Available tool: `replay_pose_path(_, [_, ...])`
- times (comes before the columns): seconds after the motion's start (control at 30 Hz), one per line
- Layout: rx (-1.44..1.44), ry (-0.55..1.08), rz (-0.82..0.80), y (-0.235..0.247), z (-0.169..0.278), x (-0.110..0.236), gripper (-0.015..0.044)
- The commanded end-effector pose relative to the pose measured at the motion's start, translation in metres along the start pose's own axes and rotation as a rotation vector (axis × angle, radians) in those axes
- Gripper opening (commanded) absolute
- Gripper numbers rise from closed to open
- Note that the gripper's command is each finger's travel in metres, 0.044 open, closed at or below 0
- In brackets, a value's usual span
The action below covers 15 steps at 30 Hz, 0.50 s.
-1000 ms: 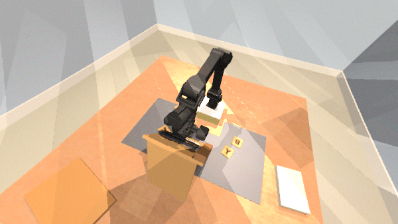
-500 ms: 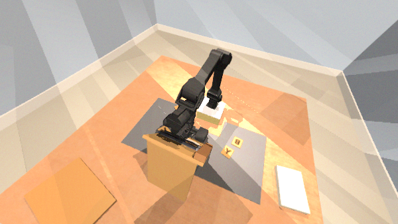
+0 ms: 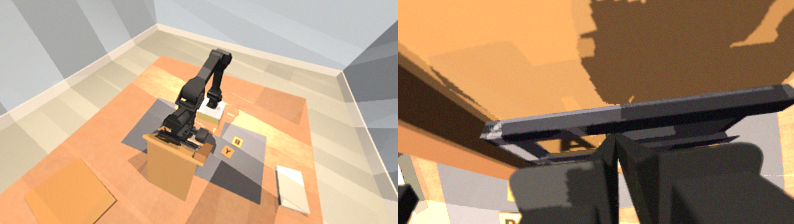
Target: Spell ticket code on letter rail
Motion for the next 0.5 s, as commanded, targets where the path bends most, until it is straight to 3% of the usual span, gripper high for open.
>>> replay_pose_path(0.0, [-0.004,0.002,-0.005,0.0020,0.0006,0.0006,0.0000])
replay_pose_path(0.47, [-0.005,0.002,-0.005,0.0066,0.0011,0.0009,0.0000])
Point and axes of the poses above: the point midway between the two fingers, 35 mm back from their tips, its own x axis back along the fingers, its own y axis across the jaws, z = x × y, the point moved 3 cm from there along x, back along the fingers, and after that the axes turned 3 degrees about -x, right-handed, at the moved point
